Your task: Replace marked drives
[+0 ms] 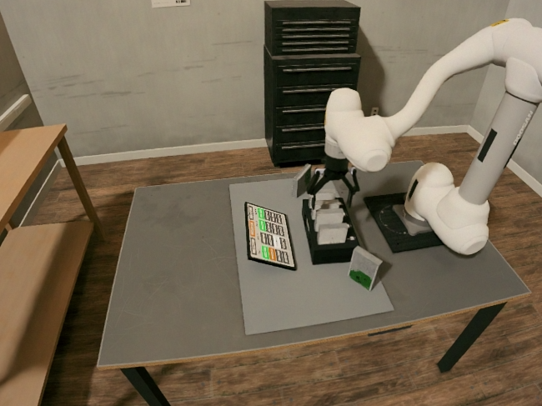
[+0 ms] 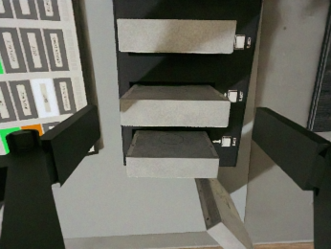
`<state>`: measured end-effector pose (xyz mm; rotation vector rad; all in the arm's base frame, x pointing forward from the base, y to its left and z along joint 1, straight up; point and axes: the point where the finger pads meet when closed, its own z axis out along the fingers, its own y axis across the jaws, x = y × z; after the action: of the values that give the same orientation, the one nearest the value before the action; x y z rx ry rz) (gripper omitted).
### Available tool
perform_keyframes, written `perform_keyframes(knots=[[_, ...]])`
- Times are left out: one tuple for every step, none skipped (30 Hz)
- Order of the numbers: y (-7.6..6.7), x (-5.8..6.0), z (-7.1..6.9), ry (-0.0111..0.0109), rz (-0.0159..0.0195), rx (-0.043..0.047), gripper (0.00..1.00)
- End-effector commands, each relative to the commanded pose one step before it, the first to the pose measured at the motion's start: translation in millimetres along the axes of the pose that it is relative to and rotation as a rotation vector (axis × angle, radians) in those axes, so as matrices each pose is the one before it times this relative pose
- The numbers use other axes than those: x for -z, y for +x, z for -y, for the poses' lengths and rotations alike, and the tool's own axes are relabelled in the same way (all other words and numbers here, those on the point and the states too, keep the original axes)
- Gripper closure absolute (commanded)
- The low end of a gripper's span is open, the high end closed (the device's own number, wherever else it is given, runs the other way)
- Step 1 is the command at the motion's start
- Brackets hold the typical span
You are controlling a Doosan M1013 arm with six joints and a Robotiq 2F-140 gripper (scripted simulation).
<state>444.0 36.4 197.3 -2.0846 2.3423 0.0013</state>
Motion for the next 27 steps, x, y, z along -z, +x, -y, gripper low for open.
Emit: perform_keyframes(knots=[[-0.16,0.48,0.33,0.00083,0.00061,-0.00013,0.11],[0.00,0.00,0.00,0.00000,0.00000,0.00000,0.11],[0.00,0.00,0.00,0.00000,0.00000,0.00000,0.11],[0.00,0.00,0.00,0.00000,0.00000,0.00000,0.11],[0.00,0.00,0.00,0.00000,0.00000,0.00000,0.11],[0.00,0.00,0.00,0.00000,0.00000,0.00000,0.11],[0.00,0.00,0.00,0.00000,0.00000,0.00000,0.11],[0.00,0.00,0.00,0.00000,0.00000,0.00000,0.11],[0.00,0.00,0.00,0.00000,0.00000,0.00000,0.11],[0.00,0.00,0.00,0.00000,0.00000,0.00000,0.11],[0.00,0.00,0.00,0.00000,0.00000,0.00000,0.11],[0.00,-0.03,0.00,0.00000,0.00000,0.00000,0.11],[0.00,-0.07,0.00,0.00000,0.00000,0.00000,0.11],[0.00,-0.13,0.00,0.00000,0.00000,0.00000,0.11],[0.00,-0.20,0.00,0.00000,0.00000,0.00000,0.11],[0.00,-0.29,0.00,0.00000,0.00000,0.00000,0.11],[0.00,-0.39,0.00,0.00000,0.00000,0.00000,0.11],[0.00,-0.50,0.00,0.00000,0.00000,0.00000,0.11],[0.00,-0.62,0.00,0.00000,0.00000,0.00000,0.11],[0.00,-0.75,0.00,0.00000,0.00000,0.00000,0.11],[0.00,-0.88,0.00,0.00000,0.00000,0.00000,0.11],[0.00,-1.01,0.00,0.00000,0.00000,0.00000,0.11],[0.00,-1.14,0.00,0.00000,0.00000,0.00000,0.11],[0.00,-1.27,0.00,0.00000,0.00000,0.00000,0.11],[0.00,-1.41,0.00,0.00000,0.00000,0.00000,0.11],[0.00,-1.53,0.00,0.00000,0.00000,0.00000,0.11],[0.00,0.00,0.00,0.00000,0.00000,0.00000,0.11]])
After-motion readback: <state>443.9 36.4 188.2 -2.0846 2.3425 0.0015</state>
